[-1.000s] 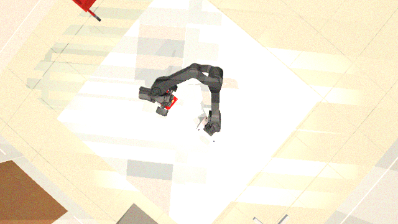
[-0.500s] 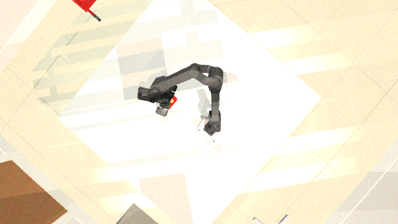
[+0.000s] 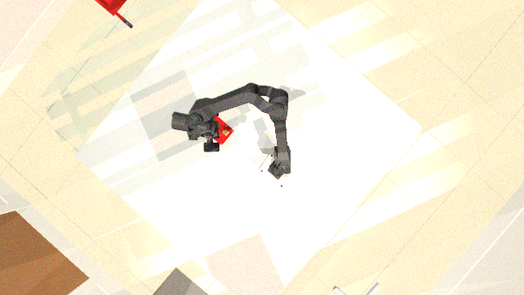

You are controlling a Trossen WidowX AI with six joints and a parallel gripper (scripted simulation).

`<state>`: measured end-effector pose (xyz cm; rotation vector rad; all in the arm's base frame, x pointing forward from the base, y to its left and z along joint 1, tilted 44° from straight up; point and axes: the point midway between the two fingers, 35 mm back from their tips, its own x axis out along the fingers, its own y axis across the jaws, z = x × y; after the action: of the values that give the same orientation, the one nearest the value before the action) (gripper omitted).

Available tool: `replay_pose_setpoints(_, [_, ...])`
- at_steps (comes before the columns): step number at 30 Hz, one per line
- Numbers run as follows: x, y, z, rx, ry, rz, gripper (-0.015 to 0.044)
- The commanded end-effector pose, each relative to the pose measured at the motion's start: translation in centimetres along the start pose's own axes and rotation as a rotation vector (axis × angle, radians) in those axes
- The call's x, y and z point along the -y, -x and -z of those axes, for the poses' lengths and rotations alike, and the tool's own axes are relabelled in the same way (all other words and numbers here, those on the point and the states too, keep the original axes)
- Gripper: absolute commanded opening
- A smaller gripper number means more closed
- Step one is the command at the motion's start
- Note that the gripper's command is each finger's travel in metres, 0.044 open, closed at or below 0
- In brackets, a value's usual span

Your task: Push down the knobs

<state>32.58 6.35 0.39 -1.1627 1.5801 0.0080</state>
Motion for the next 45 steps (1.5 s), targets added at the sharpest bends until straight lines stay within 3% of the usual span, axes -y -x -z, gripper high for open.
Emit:
replay_pose_setpoints(1, [0.6,0.2,-0.7,-0.007,0.152,-0.003,0.0000])
replay_pose_setpoints(39, [7.5,3.3,-4.3,-0.044,1.463,-0.017,0.0000])
replay_pose_setpoints(45, [7.7,3.4,-4.4,-0.045,1.514,-0.019,0.0000])
